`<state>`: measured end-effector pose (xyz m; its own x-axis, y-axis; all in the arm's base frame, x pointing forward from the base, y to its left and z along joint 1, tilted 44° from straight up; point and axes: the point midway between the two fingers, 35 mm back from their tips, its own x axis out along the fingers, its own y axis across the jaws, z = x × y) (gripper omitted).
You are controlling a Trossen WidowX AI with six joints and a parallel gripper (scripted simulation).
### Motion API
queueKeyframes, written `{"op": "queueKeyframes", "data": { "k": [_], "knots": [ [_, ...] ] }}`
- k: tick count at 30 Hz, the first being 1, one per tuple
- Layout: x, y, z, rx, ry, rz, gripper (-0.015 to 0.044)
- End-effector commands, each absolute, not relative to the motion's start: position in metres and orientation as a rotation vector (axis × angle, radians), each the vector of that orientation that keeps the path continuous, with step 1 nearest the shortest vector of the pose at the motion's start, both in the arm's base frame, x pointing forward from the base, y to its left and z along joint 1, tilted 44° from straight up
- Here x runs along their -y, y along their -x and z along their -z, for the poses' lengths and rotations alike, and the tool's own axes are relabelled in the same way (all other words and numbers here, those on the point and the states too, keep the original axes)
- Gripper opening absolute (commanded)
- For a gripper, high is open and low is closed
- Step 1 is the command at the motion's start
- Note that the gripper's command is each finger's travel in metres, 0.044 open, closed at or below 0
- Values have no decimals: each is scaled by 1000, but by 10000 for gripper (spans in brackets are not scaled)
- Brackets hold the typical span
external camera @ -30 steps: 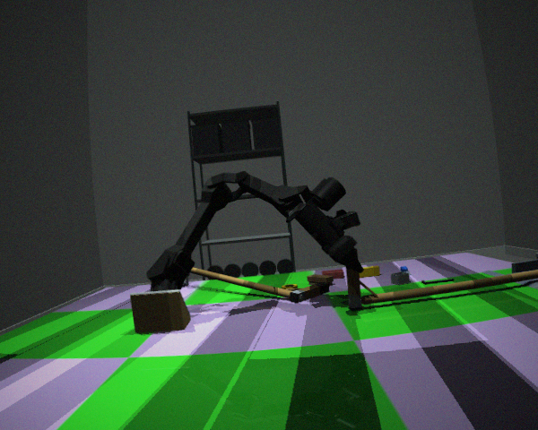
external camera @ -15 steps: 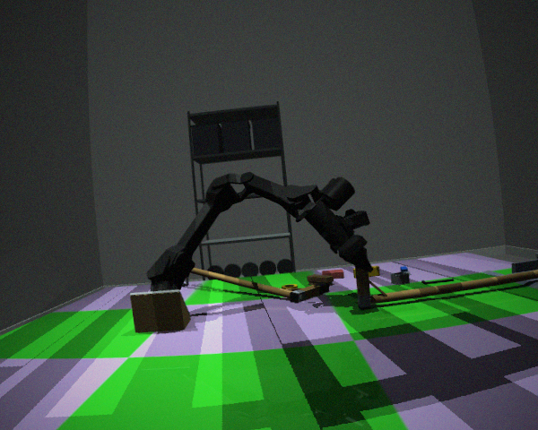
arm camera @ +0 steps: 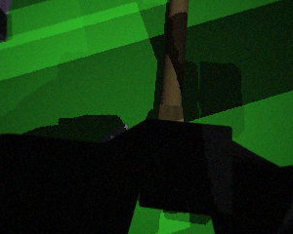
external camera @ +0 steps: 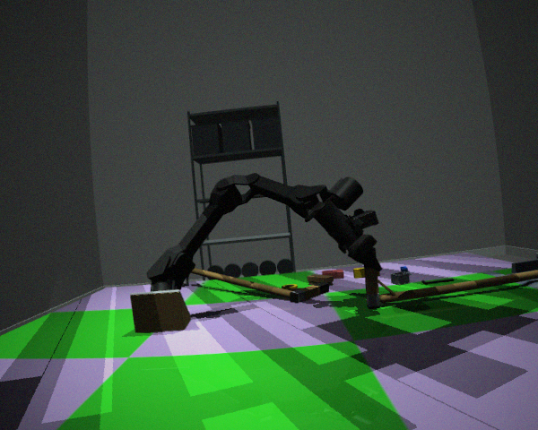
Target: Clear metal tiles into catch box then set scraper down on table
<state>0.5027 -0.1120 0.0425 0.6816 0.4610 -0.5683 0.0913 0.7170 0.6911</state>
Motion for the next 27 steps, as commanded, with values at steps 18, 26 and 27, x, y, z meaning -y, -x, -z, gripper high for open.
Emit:
{"op": "queueKeyframes", "data": {
  "k": [18, 26, 27],
  "knots": [
    [113, -505, -43, -806, -760, -229, 0],
    [114, -500, -44, -806, -759, -228, 0],
    [114, -498, -44, -806, -759, -228, 0]
  ]
}}
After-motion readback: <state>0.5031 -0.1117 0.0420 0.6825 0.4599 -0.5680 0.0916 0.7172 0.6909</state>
